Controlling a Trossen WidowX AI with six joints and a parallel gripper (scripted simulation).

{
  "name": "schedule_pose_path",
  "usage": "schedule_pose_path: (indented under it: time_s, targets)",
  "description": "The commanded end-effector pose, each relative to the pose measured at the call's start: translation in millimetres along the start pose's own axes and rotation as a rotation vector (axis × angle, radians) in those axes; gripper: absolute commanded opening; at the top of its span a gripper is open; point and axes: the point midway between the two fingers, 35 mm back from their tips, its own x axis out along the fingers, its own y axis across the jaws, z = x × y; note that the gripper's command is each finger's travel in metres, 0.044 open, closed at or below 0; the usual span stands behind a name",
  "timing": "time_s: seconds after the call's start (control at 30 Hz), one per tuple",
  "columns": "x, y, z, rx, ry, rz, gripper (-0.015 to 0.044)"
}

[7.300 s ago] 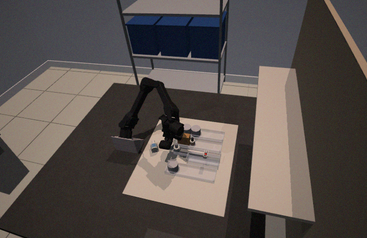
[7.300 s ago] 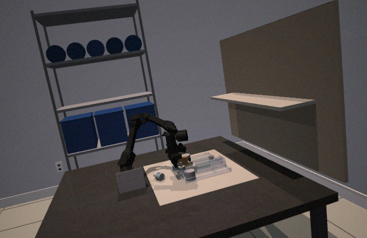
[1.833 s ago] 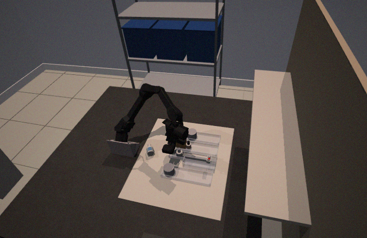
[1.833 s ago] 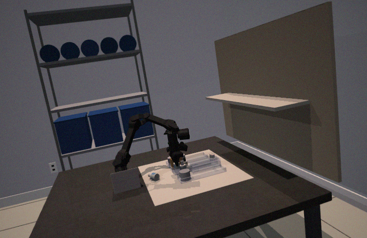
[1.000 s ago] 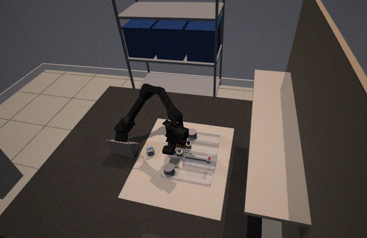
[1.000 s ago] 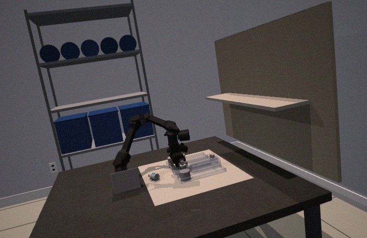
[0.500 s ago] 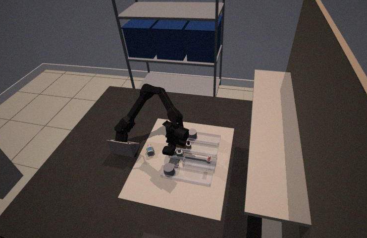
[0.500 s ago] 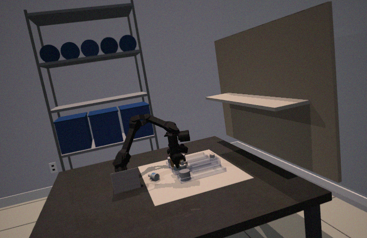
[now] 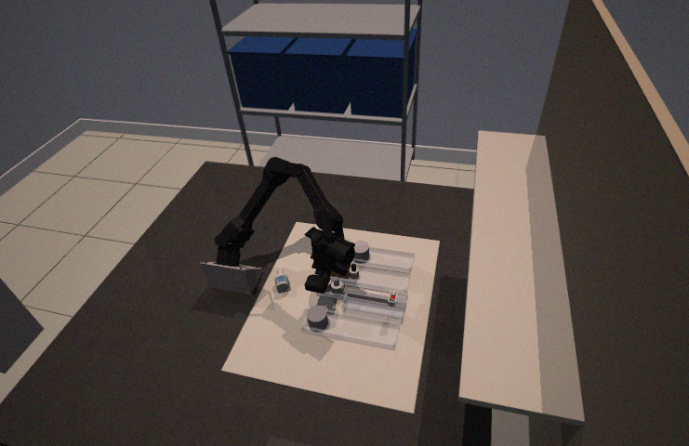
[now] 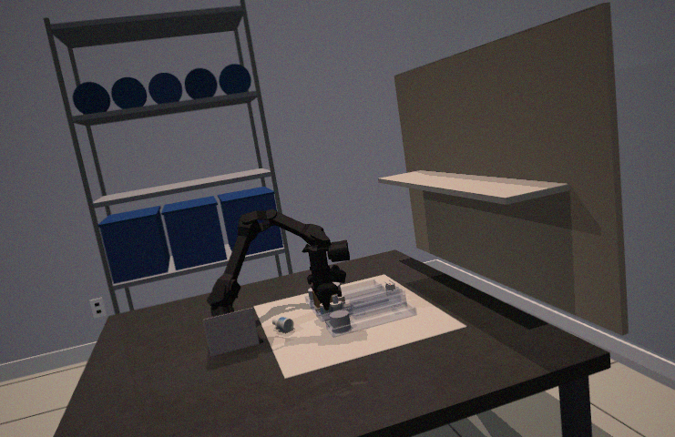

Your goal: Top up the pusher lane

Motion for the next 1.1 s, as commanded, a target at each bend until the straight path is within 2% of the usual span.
schedule_pose_path:
  time_s: [0.0,1.07]
  targets:
    - [0.4,1.0,4.0,-0.007,-0.016,0.007,0.0]
    - [5.5,0.7,0.4,-0.006,-0.015,0.007,0.0]
